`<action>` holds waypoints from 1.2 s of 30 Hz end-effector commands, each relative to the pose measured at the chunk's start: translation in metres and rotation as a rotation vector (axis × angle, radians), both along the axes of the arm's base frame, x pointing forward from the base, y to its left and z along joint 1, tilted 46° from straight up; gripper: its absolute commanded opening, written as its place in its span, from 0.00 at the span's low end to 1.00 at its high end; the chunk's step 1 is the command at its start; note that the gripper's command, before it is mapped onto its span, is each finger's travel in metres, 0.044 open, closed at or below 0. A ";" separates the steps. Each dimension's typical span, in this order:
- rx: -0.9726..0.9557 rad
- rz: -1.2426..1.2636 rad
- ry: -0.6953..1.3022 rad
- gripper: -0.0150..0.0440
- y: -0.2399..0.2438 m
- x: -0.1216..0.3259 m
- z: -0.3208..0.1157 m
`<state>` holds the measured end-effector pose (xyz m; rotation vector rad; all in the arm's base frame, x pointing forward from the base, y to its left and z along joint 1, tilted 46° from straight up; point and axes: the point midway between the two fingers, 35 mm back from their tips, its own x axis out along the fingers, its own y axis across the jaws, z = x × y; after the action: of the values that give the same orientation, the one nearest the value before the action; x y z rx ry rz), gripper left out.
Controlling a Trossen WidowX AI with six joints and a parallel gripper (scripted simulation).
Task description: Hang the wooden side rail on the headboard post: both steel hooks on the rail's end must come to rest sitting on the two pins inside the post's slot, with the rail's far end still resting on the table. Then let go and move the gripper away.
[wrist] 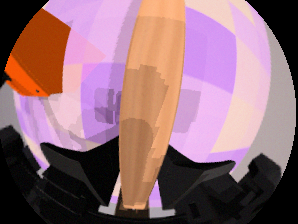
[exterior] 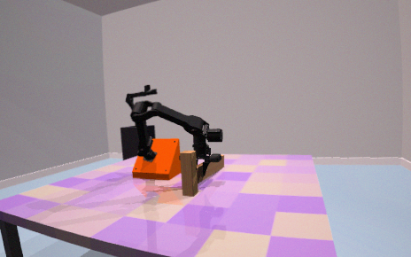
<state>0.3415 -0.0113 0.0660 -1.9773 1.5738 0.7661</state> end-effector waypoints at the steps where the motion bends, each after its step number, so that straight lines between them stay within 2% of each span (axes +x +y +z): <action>1: 0.000 0.011 -0.013 0.25 0.002 0.002 0.006; 36: 0.000 0.011 -0.013 0.25 0.000 0.002 0.008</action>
<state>0.3419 -0.0138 0.0687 -1.9772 1.5737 0.7663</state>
